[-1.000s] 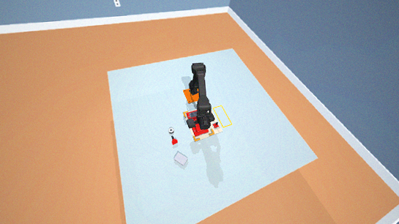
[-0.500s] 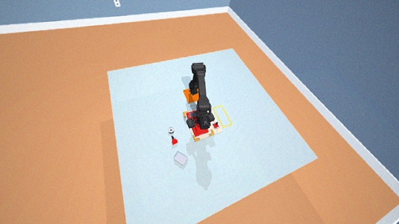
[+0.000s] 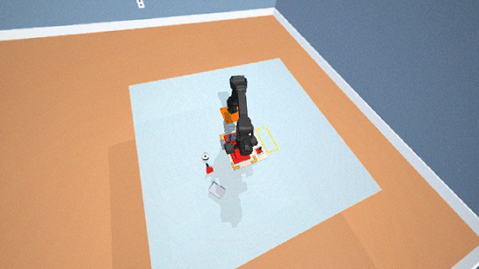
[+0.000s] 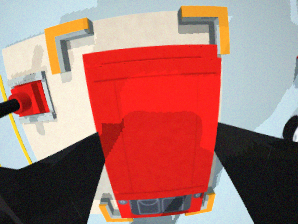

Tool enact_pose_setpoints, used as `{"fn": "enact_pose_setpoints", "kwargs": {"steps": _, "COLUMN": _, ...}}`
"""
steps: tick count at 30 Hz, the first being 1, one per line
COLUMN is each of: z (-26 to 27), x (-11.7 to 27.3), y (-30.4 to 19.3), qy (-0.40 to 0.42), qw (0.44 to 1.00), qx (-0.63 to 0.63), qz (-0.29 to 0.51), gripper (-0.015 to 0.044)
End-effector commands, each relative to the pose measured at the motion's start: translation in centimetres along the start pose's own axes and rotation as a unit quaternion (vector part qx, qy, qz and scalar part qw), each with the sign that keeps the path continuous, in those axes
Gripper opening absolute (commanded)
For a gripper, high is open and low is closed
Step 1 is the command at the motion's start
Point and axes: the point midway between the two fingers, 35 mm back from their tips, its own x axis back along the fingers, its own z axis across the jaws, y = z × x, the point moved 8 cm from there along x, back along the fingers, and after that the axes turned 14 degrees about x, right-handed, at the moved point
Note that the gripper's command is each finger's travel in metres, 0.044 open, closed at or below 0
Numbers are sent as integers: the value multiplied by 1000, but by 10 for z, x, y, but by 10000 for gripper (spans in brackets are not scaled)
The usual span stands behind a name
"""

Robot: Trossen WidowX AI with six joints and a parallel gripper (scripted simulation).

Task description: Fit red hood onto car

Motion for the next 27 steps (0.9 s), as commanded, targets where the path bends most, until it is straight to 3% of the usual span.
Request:
{"fn": "enact_pose_setpoints", "kwargs": {"steps": 1, "z": 0, "x": 2, "y": 0, "qy": -1, "qw": 1000, "qx": 1, "qz": 1, "gripper": 0}}
{"fn": "enact_pose_setpoints", "kwargs": {"steps": 27, "z": 0, "x": -4, "y": 0, "qy": -1, "qw": 1000, "qx": 1, "qz": 1, "gripper": 0}}
